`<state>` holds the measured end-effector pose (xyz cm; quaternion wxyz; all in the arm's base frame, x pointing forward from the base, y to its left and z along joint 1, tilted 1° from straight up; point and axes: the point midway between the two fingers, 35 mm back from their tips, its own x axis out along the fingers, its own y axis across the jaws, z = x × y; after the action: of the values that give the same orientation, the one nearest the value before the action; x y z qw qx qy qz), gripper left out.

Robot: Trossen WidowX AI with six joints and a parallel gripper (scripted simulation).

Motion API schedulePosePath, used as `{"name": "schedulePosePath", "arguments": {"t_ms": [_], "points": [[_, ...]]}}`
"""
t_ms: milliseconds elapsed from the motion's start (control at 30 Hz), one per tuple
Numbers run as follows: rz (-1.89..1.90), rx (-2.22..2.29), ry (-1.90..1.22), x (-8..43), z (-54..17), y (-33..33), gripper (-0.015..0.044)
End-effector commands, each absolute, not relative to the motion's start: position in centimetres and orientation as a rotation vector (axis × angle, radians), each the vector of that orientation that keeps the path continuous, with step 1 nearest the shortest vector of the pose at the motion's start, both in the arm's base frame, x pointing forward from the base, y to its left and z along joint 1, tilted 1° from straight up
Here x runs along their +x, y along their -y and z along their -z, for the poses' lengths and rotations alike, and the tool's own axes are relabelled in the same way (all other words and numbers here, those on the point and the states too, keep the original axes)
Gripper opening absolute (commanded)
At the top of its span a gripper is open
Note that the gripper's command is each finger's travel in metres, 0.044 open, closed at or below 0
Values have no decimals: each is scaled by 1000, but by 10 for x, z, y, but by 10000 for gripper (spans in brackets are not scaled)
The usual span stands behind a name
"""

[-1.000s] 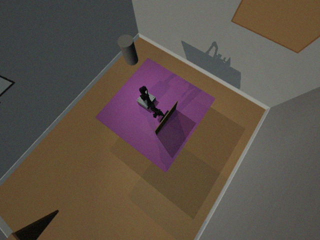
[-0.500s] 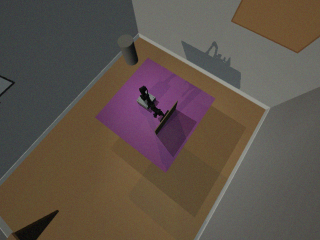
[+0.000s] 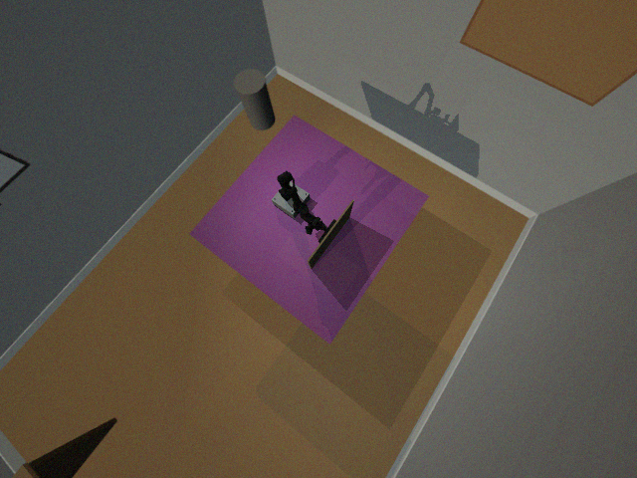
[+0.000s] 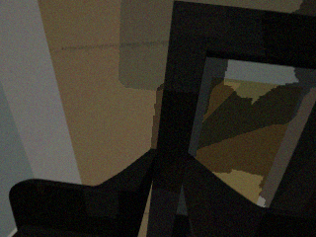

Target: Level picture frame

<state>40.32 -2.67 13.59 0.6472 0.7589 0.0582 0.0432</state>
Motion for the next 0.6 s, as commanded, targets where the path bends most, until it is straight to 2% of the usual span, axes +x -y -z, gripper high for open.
{"name": "schedulePosePath", "arguments": {"t_ms": [0,567], "points": [[-106,1726,-119,403,-138,27,0],[-101,1724,-130,403,-135,26,0]]}}
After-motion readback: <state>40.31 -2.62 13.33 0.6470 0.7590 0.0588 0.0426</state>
